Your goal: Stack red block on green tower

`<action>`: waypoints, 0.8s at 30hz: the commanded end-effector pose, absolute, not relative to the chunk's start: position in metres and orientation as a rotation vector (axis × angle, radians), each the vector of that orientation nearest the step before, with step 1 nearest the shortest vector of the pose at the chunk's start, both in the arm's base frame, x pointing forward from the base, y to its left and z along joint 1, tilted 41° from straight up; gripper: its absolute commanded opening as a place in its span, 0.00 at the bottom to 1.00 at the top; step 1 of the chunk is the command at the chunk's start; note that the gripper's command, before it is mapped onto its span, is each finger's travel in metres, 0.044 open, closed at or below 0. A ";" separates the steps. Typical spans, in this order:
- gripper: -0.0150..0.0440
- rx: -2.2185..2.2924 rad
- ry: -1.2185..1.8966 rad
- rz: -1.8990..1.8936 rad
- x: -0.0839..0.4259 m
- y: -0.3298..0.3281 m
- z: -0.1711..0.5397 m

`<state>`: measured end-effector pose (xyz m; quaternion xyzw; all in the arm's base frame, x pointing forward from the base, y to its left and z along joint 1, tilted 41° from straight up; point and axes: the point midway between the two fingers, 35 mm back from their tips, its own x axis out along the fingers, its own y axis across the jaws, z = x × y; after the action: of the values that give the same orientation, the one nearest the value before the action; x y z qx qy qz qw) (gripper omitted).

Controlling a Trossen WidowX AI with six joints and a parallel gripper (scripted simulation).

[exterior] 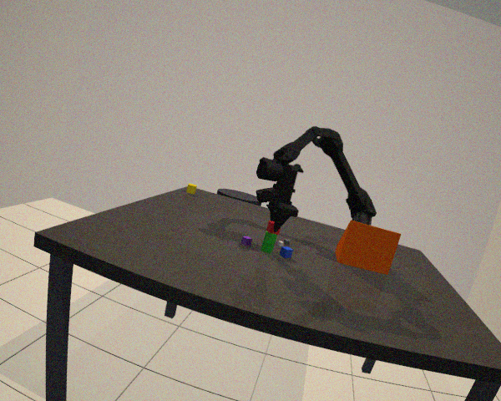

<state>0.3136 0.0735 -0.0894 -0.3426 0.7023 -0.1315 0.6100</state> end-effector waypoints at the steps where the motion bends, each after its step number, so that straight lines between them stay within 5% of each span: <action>1: 0.25 -0.799 1.618 -0.301 0.314 0.073 -0.090; 7: 0.25 -0.799 1.618 -0.301 0.315 0.075 -0.088; 24: 1.00 -0.791 1.621 -0.303 0.314 0.074 -0.089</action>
<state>0.3138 0.0737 -0.0895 -0.3422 0.7022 -0.1313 0.6104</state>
